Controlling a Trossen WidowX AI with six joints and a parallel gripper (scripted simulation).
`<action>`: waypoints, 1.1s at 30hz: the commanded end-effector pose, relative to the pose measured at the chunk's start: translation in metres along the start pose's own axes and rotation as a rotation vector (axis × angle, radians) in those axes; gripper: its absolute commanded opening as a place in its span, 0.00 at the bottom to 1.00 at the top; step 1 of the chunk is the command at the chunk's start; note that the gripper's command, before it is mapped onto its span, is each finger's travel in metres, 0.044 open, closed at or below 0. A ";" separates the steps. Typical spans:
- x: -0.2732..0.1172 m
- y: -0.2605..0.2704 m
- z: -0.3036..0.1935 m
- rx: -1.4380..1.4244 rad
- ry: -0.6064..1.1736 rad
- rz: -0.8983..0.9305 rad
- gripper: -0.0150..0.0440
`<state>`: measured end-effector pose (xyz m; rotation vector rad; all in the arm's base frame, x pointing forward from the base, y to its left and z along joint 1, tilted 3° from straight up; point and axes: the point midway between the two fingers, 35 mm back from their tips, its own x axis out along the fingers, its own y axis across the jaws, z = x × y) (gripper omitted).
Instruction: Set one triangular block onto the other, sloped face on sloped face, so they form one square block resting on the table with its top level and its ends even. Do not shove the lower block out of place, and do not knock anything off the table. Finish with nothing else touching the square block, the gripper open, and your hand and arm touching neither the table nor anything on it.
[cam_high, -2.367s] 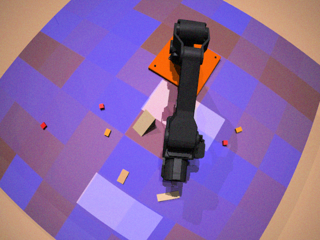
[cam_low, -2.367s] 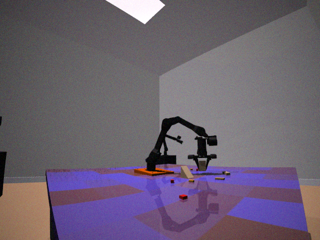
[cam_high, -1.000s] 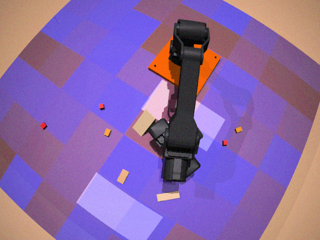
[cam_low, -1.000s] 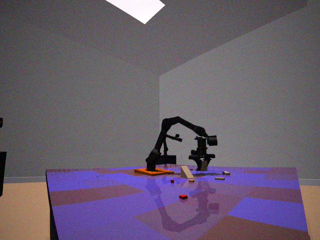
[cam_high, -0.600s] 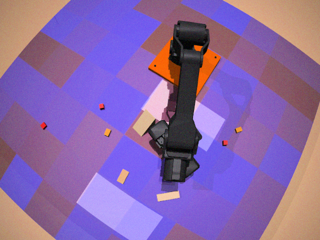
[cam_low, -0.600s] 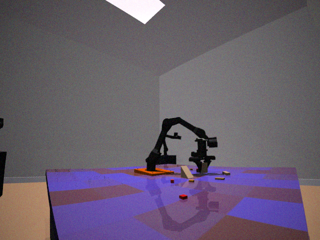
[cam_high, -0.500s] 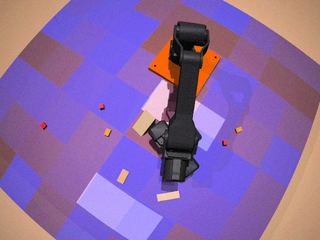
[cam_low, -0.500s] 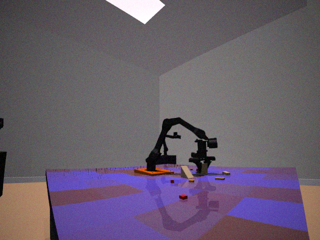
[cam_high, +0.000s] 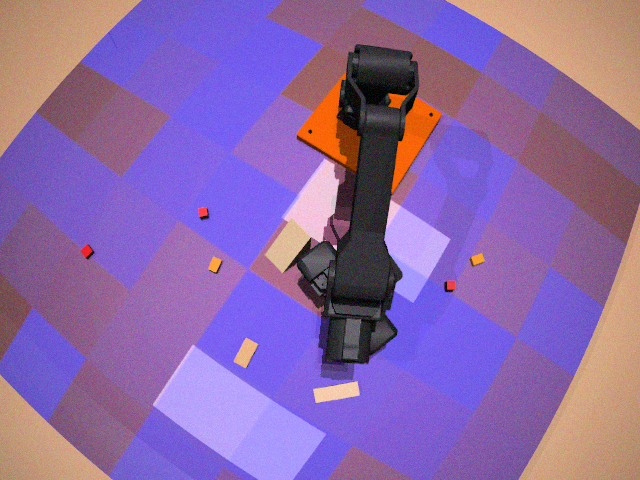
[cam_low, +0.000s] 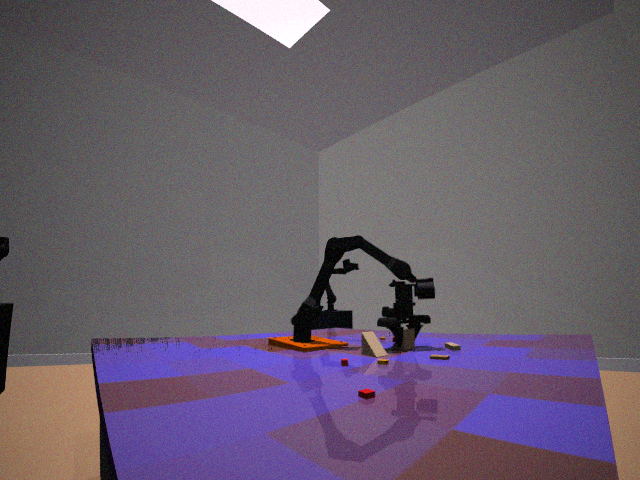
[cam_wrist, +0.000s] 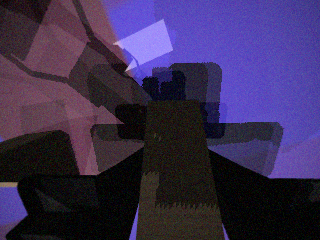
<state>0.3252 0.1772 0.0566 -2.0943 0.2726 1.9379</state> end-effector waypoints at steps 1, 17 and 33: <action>-0.001 0.000 0.000 0.000 0.001 -0.001 0.65; -0.010 -0.001 -0.001 0.000 0.001 -0.001 1.00; -0.057 -0.002 -0.002 0.000 0.003 -0.007 1.00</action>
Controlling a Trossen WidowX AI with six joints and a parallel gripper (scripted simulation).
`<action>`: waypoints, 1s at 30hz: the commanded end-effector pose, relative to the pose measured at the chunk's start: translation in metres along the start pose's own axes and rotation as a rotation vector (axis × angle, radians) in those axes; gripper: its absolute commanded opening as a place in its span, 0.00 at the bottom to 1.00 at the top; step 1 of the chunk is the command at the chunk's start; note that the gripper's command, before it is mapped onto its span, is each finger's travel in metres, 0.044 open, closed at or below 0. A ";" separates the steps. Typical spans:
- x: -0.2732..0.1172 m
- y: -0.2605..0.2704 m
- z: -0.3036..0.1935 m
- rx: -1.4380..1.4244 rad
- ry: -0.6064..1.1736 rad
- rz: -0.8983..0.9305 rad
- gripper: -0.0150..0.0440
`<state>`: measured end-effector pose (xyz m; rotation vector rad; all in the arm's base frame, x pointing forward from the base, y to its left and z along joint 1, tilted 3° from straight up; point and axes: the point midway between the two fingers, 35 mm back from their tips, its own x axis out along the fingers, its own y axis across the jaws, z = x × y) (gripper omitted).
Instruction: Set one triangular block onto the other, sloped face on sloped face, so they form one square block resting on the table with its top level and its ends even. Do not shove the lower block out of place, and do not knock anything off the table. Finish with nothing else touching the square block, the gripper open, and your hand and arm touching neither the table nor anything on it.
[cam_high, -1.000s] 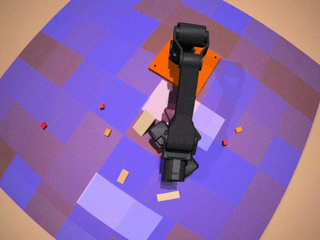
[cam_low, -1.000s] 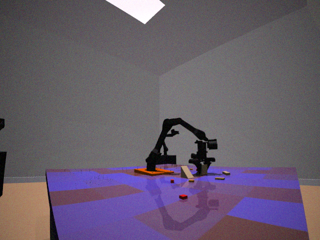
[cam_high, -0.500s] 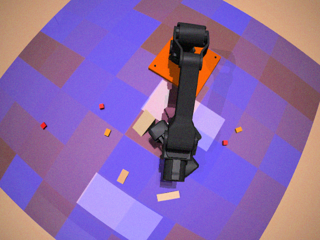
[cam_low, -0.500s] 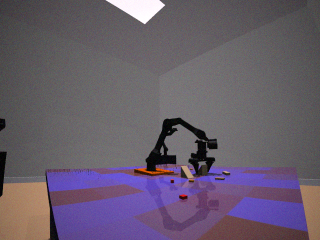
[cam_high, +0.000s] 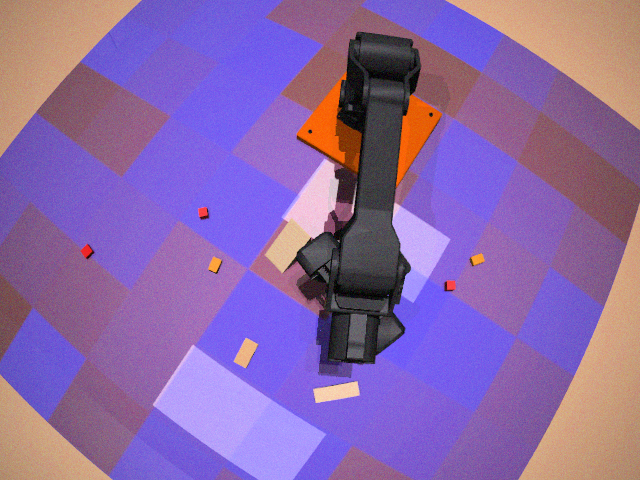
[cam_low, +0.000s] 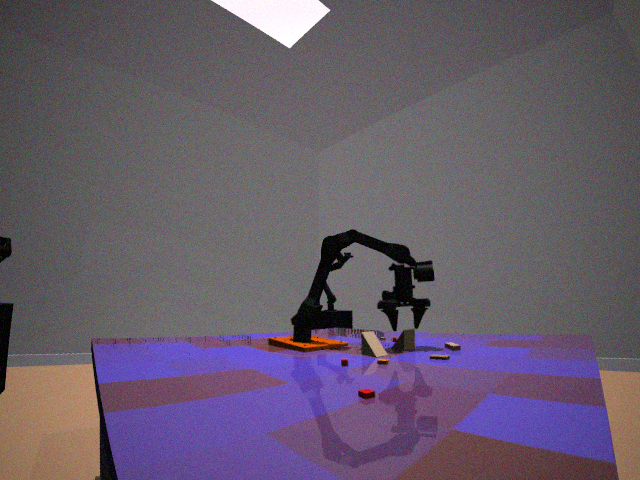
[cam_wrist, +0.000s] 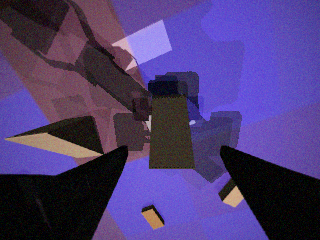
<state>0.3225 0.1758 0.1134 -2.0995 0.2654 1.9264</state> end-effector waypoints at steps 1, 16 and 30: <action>-0.002 0.000 -0.003 0.001 -0.014 0.002 1.00; -0.037 0.002 -0.037 0.017 -0.252 -0.001 1.00; -0.019 0.000 -0.033 0.013 -0.271 0.001 1.00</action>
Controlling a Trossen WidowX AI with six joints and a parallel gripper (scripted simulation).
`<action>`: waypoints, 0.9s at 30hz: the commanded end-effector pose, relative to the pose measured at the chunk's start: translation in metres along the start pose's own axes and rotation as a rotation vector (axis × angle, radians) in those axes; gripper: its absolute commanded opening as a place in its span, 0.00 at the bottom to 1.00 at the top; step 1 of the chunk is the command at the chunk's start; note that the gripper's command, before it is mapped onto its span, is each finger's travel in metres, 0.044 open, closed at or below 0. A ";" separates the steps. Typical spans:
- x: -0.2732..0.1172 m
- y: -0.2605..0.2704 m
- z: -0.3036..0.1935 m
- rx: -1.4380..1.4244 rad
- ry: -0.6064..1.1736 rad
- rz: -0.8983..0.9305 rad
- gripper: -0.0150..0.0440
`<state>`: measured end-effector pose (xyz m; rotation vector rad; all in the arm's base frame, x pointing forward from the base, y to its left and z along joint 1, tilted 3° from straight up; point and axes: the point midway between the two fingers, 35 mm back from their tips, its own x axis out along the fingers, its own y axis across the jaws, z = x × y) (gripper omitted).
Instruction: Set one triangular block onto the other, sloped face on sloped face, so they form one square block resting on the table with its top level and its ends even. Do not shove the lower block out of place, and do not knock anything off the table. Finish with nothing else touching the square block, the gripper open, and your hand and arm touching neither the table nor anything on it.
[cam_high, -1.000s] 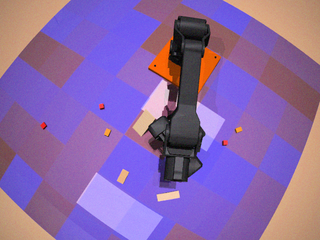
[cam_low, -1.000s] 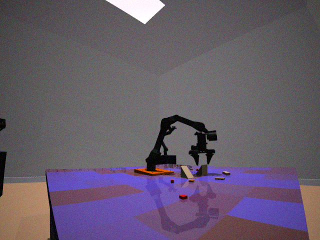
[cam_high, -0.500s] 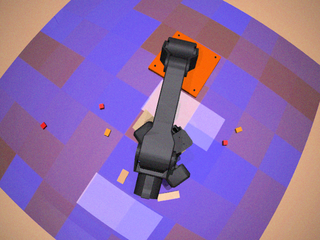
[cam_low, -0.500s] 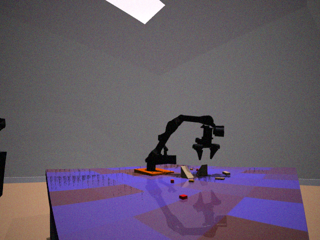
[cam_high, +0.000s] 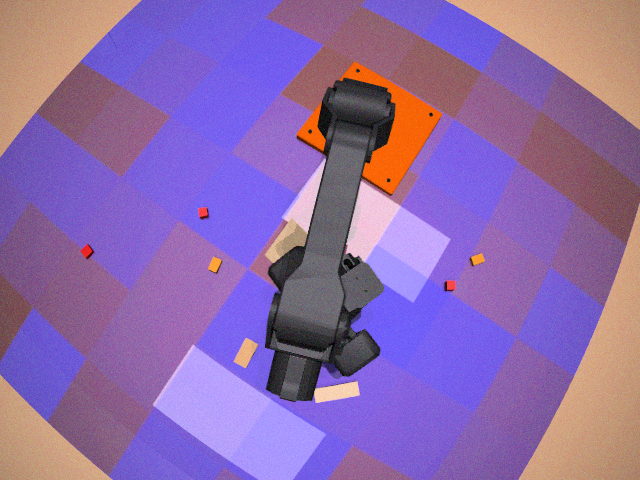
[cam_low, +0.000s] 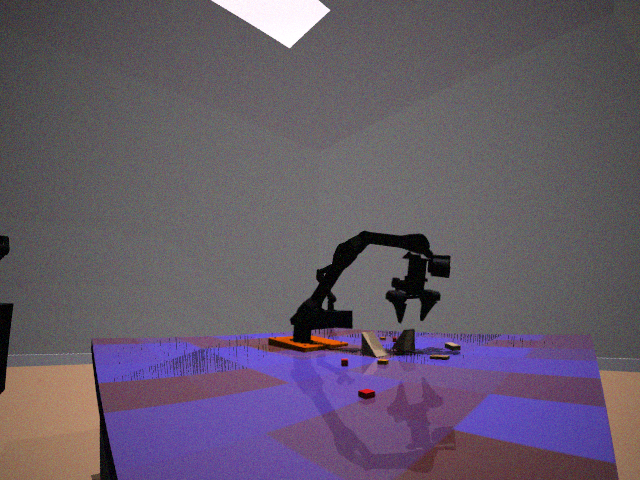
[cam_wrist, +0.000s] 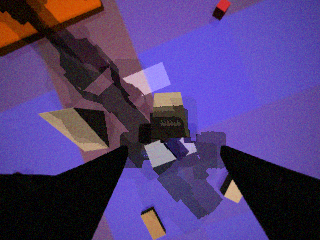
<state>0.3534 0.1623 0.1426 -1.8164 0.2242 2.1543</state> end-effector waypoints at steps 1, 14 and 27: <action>0.010 -0.001 0.000 -0.004 -0.017 0.003 1.00; 0.031 -0.001 0.000 -0.008 -0.039 0.006 1.00; 0.052 -0.001 0.002 -0.012 -0.061 0.010 1.00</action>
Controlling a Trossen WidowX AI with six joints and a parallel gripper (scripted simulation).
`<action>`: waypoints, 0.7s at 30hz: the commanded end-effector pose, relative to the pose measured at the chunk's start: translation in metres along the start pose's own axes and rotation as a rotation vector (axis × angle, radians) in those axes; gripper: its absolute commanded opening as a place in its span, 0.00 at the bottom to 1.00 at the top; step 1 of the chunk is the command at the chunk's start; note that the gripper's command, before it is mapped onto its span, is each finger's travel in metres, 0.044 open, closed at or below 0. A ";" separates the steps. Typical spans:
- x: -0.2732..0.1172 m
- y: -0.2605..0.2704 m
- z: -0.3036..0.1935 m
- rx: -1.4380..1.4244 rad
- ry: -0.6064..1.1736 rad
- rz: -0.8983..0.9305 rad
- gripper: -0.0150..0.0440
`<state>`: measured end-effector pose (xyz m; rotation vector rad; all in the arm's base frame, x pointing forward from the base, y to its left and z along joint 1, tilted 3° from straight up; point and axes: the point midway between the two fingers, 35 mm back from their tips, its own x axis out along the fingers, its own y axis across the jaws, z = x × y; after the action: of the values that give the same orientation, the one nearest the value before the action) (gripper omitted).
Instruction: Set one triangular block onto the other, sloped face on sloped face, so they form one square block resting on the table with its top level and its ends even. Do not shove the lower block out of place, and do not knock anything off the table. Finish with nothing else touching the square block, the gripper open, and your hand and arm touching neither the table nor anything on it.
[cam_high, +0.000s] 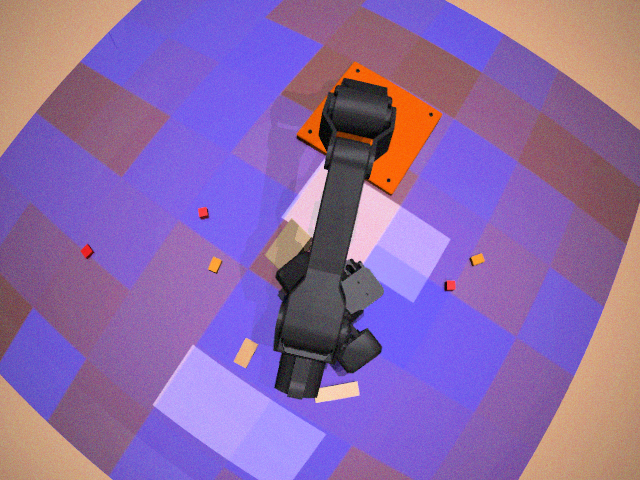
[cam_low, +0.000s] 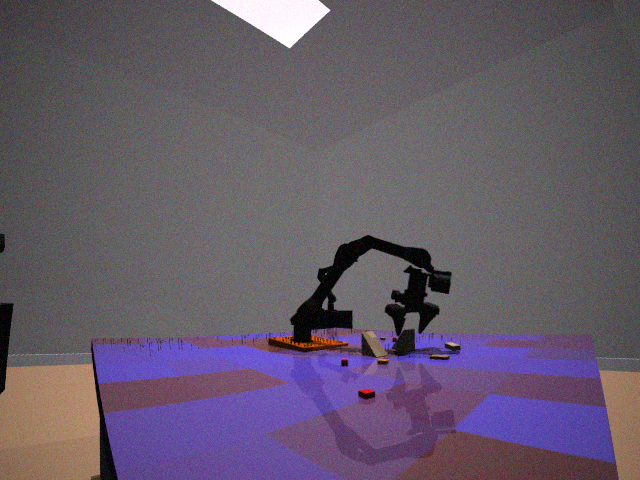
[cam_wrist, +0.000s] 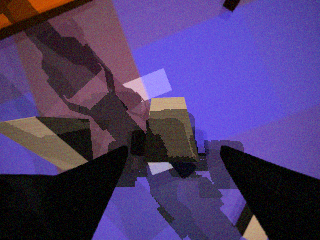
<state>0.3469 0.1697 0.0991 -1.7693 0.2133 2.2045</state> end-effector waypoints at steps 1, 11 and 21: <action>0.009 0.000 0.001 -0.004 -0.015 0.001 1.00; 0.025 0.001 0.002 -0.007 -0.031 0.004 1.00; 0.042 0.003 0.004 -0.009 -0.048 0.007 1.00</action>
<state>0.3371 0.1736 0.0663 -1.7336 0.2044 2.2405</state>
